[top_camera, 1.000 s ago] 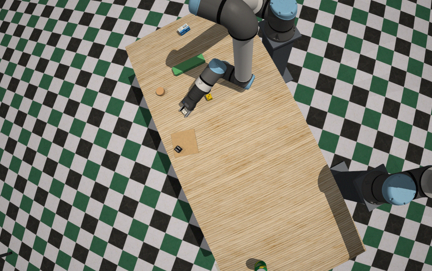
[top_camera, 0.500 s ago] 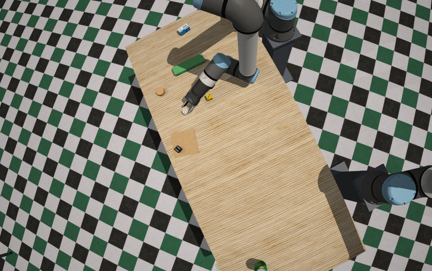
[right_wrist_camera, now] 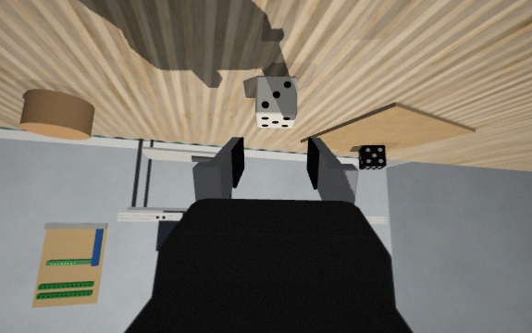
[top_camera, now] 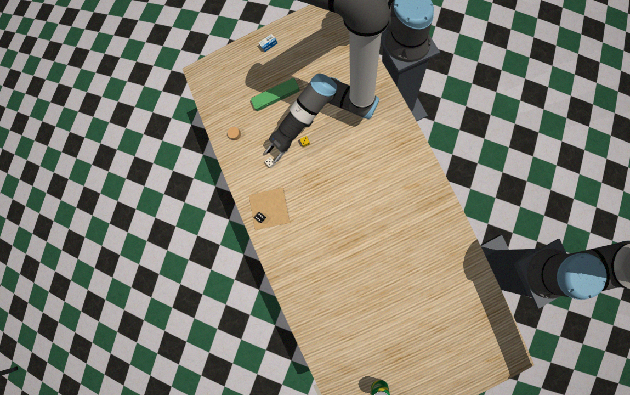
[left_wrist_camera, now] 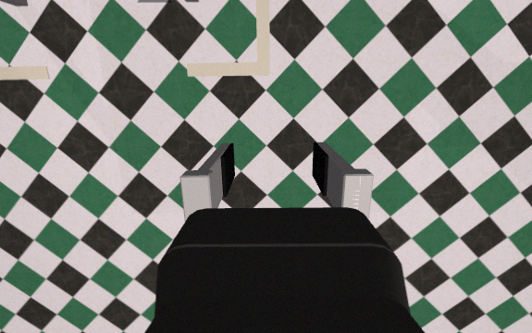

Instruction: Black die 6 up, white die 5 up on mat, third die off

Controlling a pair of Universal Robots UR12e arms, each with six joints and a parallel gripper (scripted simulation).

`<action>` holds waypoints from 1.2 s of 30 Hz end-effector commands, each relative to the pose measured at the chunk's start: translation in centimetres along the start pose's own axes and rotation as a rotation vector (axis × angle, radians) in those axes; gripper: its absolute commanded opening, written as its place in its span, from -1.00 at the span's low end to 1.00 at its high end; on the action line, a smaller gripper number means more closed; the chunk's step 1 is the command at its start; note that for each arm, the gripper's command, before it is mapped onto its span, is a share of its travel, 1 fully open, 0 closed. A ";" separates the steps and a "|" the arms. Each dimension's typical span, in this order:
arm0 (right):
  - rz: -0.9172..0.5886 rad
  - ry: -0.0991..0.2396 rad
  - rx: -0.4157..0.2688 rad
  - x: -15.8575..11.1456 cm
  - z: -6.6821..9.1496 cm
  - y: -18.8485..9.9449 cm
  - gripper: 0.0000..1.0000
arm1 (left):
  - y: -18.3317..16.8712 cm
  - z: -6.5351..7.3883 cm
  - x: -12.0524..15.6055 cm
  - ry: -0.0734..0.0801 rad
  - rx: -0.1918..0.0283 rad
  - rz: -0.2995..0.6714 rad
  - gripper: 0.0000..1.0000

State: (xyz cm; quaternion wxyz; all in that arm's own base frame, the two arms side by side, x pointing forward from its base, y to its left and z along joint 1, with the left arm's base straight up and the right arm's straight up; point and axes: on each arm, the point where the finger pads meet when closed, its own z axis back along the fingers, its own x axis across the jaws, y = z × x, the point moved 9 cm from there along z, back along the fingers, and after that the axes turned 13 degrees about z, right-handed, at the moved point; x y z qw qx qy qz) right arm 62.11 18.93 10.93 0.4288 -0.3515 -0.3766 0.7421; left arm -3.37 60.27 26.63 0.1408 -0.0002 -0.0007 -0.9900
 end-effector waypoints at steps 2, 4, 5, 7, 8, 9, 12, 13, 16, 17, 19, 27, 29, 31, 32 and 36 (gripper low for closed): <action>0.000 0.000 0.000 -0.4 1.0 -1.9 0.74 | 0.0 0.1 0.0 0.001 -0.001 0.000 1.00; 0.000 0.000 0.000 -0.6 1.4 -2.5 0.74 | 0.0 0.1 0.0 0.001 -0.001 0.000 1.00; 0.000 0.000 0.000 -0.6 1.5 -2.8 0.74 | 0.0 0.1 0.0 0.001 -0.001 0.000 1.00; 0.000 0.000 0.000 -0.7 1.7 -3.1 0.74 | 0.0 0.1 0.0 0.001 -0.001 0.000 1.00; 0.000 0.000 0.000 -0.7 1.7 -3.2 0.74 | 0.0 0.1 0.0 0.001 -0.001 0.000 1.00; 0.000 0.000 0.000 -0.7 1.8 -3.3 0.74 | 0.0 0.1 0.0 0.001 -0.001 0.000 1.00; 0.000 0.000 0.000 -0.8 1.8 -3.3 0.74 | 0.0 0.1 0.0 0.001 -0.001 0.000 1.00; 0.000 0.000 0.000 -0.8 1.8 -3.3 0.74 | 0.0 0.1 0.0 0.001 -0.001 0.000 1.00; 0.000 0.000 0.001 -0.8 1.8 -3.3 0.74 | 0.0 0.1 0.0 0.001 -0.001 0.000 1.00; 0.000 0.000 0.001 -0.8 1.8 -3.3 0.74 | 0.0 0.1 0.0 0.001 -0.001 0.000 1.00; 0.000 -0.001 0.004 -0.8 1.8 -3.4 0.74 | 0.0 0.1 0.0 0.001 -0.001 0.000 1.00; 0.001 -0.009 0.040 -0.8 1.6 -3.8 0.74 | 0.0 0.1 0.0 0.001 -0.001 0.000 1.00; 0.001 -0.013 0.057 -0.9 1.5 -4.1 0.74 | 0.0 0.1 0.0 0.001 -0.001 0.000 1.00; 0.001 -0.018 0.077 -0.9 1.4 -4.3 0.74 | 0.0 0.1 0.0 0.001 -0.001 0.000 1.00; 0.001 -0.021 0.089 -1.0 1.4 -4.5 0.74 | 0.0 0.1 0.0 0.001 -0.001 0.000 1.00; 0.000 -0.027 0.115 -1.1 1.4 -4.8 0.74 | 0.0 0.1 0.0 0.001 -0.001 0.000 1.00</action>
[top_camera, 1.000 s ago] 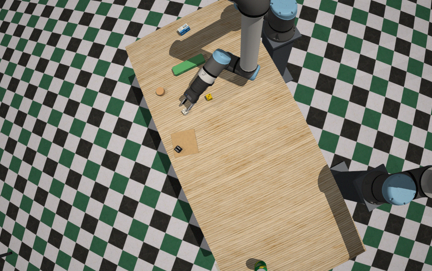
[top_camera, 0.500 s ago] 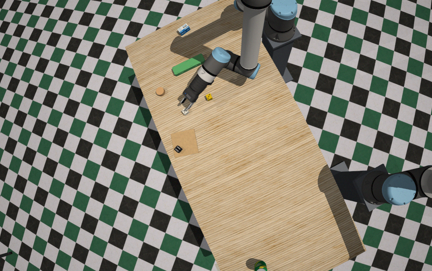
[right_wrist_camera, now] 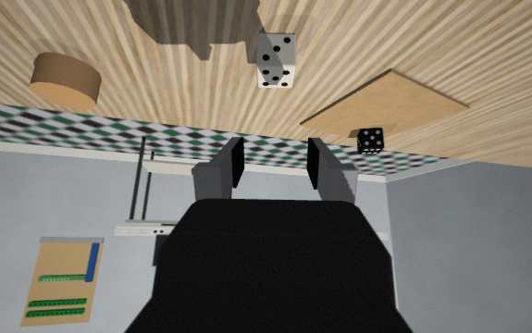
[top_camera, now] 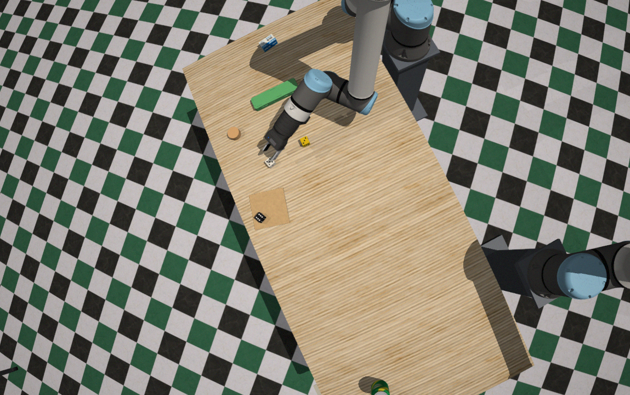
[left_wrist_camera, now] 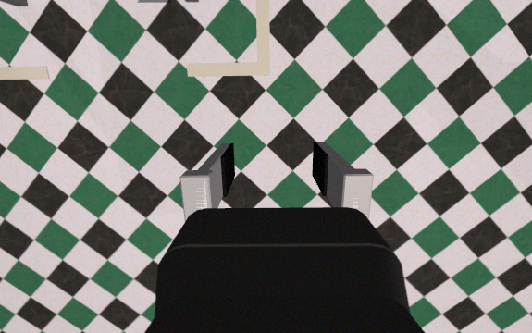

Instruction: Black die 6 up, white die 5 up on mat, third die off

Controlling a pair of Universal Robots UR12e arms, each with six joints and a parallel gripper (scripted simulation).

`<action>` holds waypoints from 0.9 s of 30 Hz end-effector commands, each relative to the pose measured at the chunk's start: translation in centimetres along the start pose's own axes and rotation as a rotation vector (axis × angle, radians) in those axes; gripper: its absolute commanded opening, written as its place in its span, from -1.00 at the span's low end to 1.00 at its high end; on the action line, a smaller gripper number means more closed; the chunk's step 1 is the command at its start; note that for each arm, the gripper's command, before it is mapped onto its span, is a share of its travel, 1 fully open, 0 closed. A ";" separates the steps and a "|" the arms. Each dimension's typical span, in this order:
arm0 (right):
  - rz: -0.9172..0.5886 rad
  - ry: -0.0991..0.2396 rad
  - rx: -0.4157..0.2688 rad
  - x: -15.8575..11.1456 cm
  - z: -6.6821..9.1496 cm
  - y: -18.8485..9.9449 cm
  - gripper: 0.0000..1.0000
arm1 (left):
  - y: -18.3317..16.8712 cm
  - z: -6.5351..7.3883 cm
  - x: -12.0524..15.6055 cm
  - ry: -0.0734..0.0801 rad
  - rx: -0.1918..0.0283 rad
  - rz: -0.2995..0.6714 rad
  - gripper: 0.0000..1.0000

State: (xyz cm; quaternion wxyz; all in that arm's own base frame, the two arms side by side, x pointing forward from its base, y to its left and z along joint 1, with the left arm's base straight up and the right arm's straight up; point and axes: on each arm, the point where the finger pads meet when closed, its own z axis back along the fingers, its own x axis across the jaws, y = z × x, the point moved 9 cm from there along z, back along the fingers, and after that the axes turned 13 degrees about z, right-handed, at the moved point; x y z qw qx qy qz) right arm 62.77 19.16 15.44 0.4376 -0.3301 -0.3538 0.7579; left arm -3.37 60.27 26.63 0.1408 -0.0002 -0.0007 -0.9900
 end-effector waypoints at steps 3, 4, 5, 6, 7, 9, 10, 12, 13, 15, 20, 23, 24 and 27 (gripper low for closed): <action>0.000 -0.020 0.090 -0.3 -0.3 -1.2 0.74 | 0.0 0.1 0.0 0.001 -0.001 0.000 1.00; 0.000 -0.024 0.106 -0.3 -0.3 -1.4 0.74 | 0.0 0.1 0.0 0.001 -0.001 0.000 1.00; 0.000 -0.028 0.124 -0.4 -0.4 -1.7 0.74 | 0.0 0.1 0.0 0.001 -0.001 0.000 1.00; 0.000 -0.033 0.142 -0.4 -0.5 -1.9 0.74 | 0.0 0.1 0.0 0.001 -0.001 0.000 1.00; 0.000 -0.037 0.161 -0.5 -0.5 -2.2 0.74 | 0.0 0.1 0.0 0.001 -0.001 0.000 1.00; 0.000 -0.046 0.201 -0.6 -0.6 -2.7 0.74 | 0.0 0.1 0.0 0.001 -0.001 0.000 1.00; 0.000 -0.051 0.223 -0.7 -0.8 -3.0 0.74 | 0.0 0.1 0.0 0.001 -0.001 0.000 1.00; 0.000 -0.061 0.267 -0.8 -1.0 -3.6 0.74 | 0.0 0.1 0.0 0.001 -0.001 0.000 1.00; 0.000 -0.067 0.290 -0.9 -1.1 -3.9 0.74 | 0.0 0.1 0.0 0.001 -0.001 0.000 1.00; 0.000 -0.067 0.290 -0.9 -1.1 -3.9 0.74 | 0.0 0.1 0.0 0.001 -0.001 0.000 1.00; 0.000 -0.095 0.413 -1.3 -1.8 -5.5 0.74 | 0.0 0.1 0.0 0.001 -0.001 0.000 1.00; 0.000 -0.107 0.464 -1.4 -2.1 -6.2 0.74 | 0.0 0.1 0.0 0.001 -0.001 0.000 1.00; 0.000 -0.113 0.490 -1.5 -2.3 -6.5 0.74 | 0.0 0.1 0.0 0.001 -0.001 0.000 1.00; 0.000 -0.130 0.565 -1.7 -2.8 -7.4 0.74 | 0.0 0.1 0.0 0.001 -0.001 0.000 1.00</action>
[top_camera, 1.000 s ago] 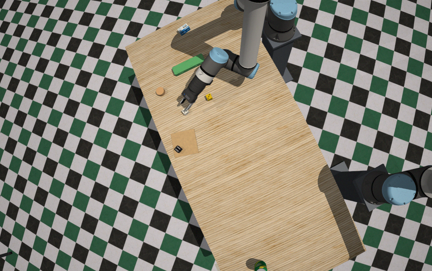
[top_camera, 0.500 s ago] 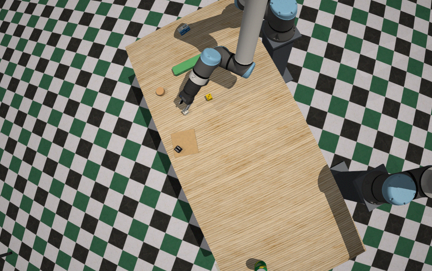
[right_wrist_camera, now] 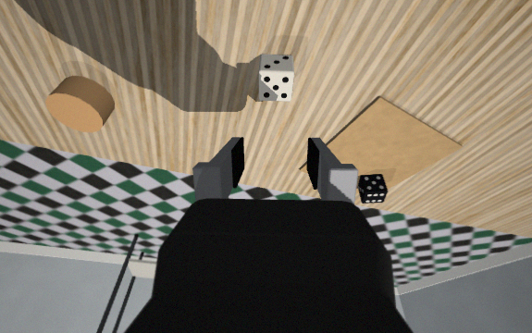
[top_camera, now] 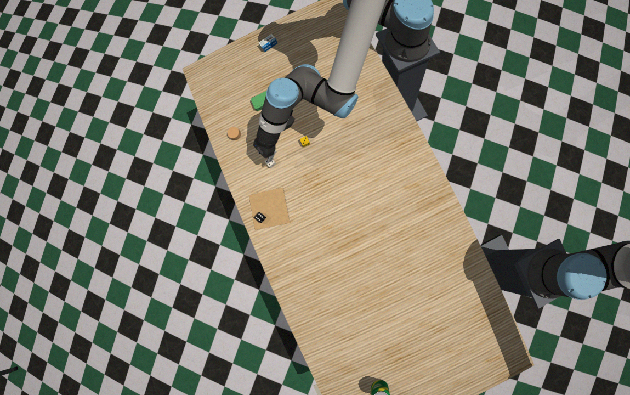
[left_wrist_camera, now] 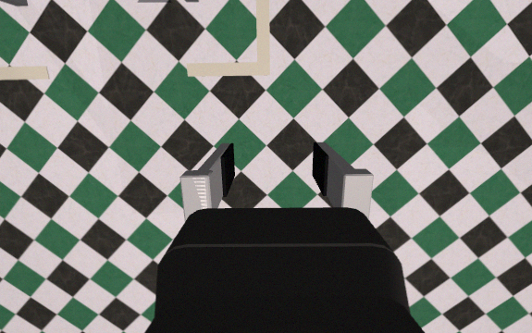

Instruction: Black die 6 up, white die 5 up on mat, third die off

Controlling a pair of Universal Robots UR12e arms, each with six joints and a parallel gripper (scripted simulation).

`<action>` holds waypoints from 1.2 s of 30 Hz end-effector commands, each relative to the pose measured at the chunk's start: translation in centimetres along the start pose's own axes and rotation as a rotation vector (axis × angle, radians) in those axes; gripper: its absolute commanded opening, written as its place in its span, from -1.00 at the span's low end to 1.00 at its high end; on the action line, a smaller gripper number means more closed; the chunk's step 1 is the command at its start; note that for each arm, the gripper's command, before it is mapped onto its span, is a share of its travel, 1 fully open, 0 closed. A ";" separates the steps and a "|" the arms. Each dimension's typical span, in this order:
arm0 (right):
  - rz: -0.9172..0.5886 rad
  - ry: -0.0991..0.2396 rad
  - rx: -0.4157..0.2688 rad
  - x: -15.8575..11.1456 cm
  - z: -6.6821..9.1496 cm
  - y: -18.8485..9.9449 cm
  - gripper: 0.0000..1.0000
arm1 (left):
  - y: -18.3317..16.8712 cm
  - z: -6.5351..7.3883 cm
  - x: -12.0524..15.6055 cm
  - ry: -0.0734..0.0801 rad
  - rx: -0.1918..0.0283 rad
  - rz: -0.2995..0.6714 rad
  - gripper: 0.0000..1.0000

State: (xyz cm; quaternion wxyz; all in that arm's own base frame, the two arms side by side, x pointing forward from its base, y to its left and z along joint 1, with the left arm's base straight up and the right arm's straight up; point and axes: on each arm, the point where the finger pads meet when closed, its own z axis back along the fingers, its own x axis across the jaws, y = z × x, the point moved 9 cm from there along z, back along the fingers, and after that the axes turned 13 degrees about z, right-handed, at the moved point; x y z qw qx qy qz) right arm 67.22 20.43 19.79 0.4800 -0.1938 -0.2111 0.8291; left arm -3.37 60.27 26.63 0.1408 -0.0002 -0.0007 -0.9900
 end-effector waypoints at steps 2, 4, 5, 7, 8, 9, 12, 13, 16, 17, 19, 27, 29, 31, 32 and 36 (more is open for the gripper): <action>0.003 -0.036 0.177 -0.4 -0.5 -2.2 0.74 | 0.0 0.1 0.0 0.001 -0.001 0.000 1.00; 0.003 -0.042 0.202 -0.5 -0.6 -2.6 0.74 | 0.0 0.1 0.0 0.001 -0.001 0.000 1.00; 0.003 -0.042 0.202 -0.5 -0.6 -2.6 0.74 | 0.0 0.1 0.0 0.001 -0.001 0.000 1.00; 0.003 -0.053 0.252 -0.7 -0.7 -3.3 0.74 | 0.0 0.1 0.0 0.001 -0.001 0.000 1.00; 0.003 -0.059 0.276 -0.7 -0.8 -3.6 0.74 | 0.0 0.1 0.0 0.001 -0.001 0.000 1.00; 0.002 -0.064 0.299 -0.8 -0.8 -4.0 0.74 | 0.0 0.1 0.0 0.001 -0.001 0.000 1.00; 0.003 -0.079 0.366 -1.0 -1.1 -4.9 0.74 | 0.0 0.1 0.0 0.001 -0.001 0.000 1.00; 0.003 -0.084 0.386 -1.1 -1.1 -5.2 0.74 | 0.0 0.1 0.0 0.001 -0.001 0.000 1.00; 0.002 -0.097 0.441 -1.3 -1.3 -5.9 0.74 | 0.0 0.1 0.0 0.001 -0.001 0.000 1.00; 0.002 -0.101 0.457 -1.3 -1.4 -6.1 0.74 | 0.0 0.1 0.0 0.001 -0.001 0.000 1.00; 0.002 -0.107 0.486 -1.4 -1.6 -6.5 0.74 | 0.0 0.1 0.0 0.001 -0.001 0.000 1.00; 0.002 -0.121 0.545 -1.6 -1.8 -7.2 0.74 | 0.0 0.1 0.0 0.001 -0.001 0.000 1.00; 0.002 -0.123 0.555 -1.6 -1.8 -7.4 0.74 | 0.0 0.1 0.0 0.001 -0.001 0.000 1.00; 0.002 -0.125 0.562 -1.6 -1.9 -7.5 0.74 | 0.0 0.1 0.0 0.001 -0.001 0.000 1.00; 0.002 -0.125 0.564 -1.6 -1.9 -7.5 0.74 | 0.0 0.1 0.0 0.001 -0.001 0.000 1.00; 0.002 -0.126 0.567 -1.7 -1.9 -7.5 0.74 | 0.0 0.1 0.0 0.001 -0.001 0.000 1.00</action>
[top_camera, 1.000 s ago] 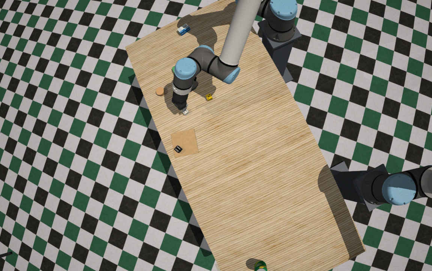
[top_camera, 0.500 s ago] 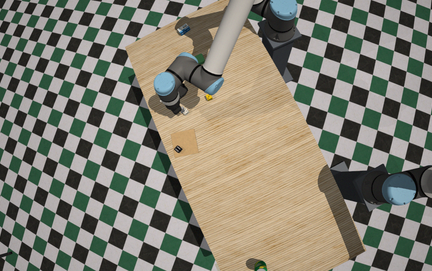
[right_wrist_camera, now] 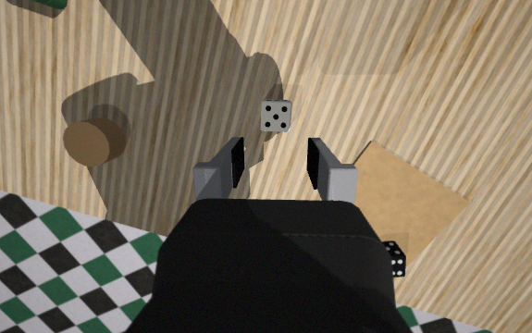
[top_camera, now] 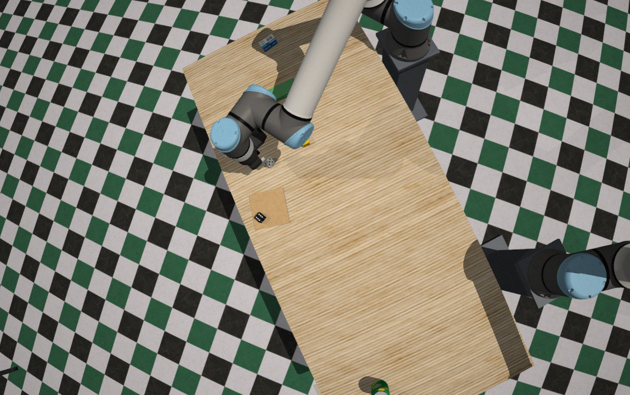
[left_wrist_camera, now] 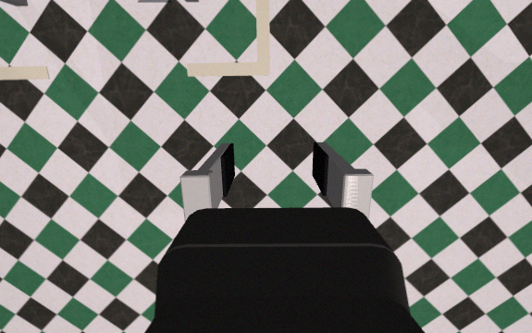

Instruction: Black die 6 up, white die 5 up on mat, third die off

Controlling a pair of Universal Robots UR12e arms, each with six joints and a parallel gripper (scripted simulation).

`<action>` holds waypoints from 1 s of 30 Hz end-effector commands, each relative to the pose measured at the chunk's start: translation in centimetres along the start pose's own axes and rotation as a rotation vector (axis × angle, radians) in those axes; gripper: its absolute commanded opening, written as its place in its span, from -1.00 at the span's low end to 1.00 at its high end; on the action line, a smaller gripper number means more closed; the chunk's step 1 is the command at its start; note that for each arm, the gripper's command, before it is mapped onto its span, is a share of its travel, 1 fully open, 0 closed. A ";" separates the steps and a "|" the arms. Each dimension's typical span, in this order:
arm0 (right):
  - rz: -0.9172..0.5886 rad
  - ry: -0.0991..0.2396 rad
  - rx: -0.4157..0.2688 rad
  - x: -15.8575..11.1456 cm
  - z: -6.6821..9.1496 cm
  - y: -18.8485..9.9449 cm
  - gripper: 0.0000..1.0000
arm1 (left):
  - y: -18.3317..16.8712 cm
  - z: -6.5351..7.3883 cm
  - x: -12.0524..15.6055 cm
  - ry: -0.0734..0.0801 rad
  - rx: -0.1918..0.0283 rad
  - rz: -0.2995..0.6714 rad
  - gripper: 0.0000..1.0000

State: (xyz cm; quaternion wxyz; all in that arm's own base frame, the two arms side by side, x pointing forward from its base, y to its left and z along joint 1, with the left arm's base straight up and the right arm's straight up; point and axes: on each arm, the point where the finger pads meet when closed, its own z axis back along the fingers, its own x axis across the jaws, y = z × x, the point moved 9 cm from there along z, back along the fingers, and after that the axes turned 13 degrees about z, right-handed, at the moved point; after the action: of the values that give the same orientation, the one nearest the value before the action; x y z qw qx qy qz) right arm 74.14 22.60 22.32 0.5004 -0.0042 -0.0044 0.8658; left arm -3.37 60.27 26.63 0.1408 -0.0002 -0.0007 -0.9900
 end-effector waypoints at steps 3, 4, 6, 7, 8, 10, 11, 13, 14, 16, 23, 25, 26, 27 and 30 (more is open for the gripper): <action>0.000 -0.003 0.012 0.0 0.1 -0.2 0.74 | 0.0 0.1 0.0 0.001 -0.001 0.000 1.00; 0.000 -0.003 0.012 0.0 0.1 -0.2 1.00 | 0.0 0.1 0.0 0.001 -0.001 0.000 1.00; 0.000 -0.003 0.012 0.0 0.1 -0.2 1.00 | 0.0 0.1 0.0 0.001 -0.001 0.000 1.00; 0.000 -0.003 0.012 0.0 0.1 -0.2 1.00 | 0.0 0.1 0.0 0.001 -0.001 0.000 1.00; 0.000 -0.003 0.012 0.0 0.1 -0.2 1.00 | 0.0 0.1 0.0 0.001 -0.001 0.000 1.00; 0.000 -0.003 0.012 0.0 0.1 -0.2 1.00 | 0.0 0.1 0.0 0.001 -0.001 0.000 1.00; 0.000 -0.003 0.012 0.0 0.1 -0.2 1.00 | 0.0 0.1 0.0 0.001 -0.001 0.000 1.00; 0.000 -0.003 0.012 0.0 0.1 -0.2 1.00 | 0.0 0.1 0.0 0.001 -0.001 0.000 1.00; 0.000 -0.003 0.012 0.0 0.1 -0.2 1.00 | 0.0 0.1 0.0 0.001 -0.001 0.000 1.00; 0.001 -0.003 0.012 0.0 0.1 -0.2 1.00 | 0.0 0.1 0.0 0.001 -0.001 0.000 1.00; 0.011 -0.003 0.012 -0.1 0.1 -0.2 1.00 | 0.0 0.1 0.0 0.001 -0.001 0.000 1.00; 0.019 -0.003 0.012 -0.1 0.1 -0.2 1.00 | 0.0 0.1 0.0 0.001 -0.001 0.000 1.00; 0.025 -0.003 0.012 -0.1 0.1 -0.2 1.00 | 0.0 0.1 0.0 0.001 -0.001 0.000 1.00; 0.031 -0.003 0.012 -0.1 0.1 -0.1 1.00 | 0.0 0.1 0.0 0.001 -0.001 0.000 1.00; 0.056 -0.003 0.012 -0.1 0.1 -0.1 1.00 | 0.0 0.1 0.0 0.001 -0.001 0.000 1.00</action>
State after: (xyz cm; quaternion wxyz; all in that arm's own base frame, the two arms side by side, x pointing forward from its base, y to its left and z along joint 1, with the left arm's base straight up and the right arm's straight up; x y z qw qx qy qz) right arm 74.29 22.58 22.32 0.4899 0.0006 0.0008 0.8718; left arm -3.37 60.27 26.63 0.1408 -0.0002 -0.0007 -0.9900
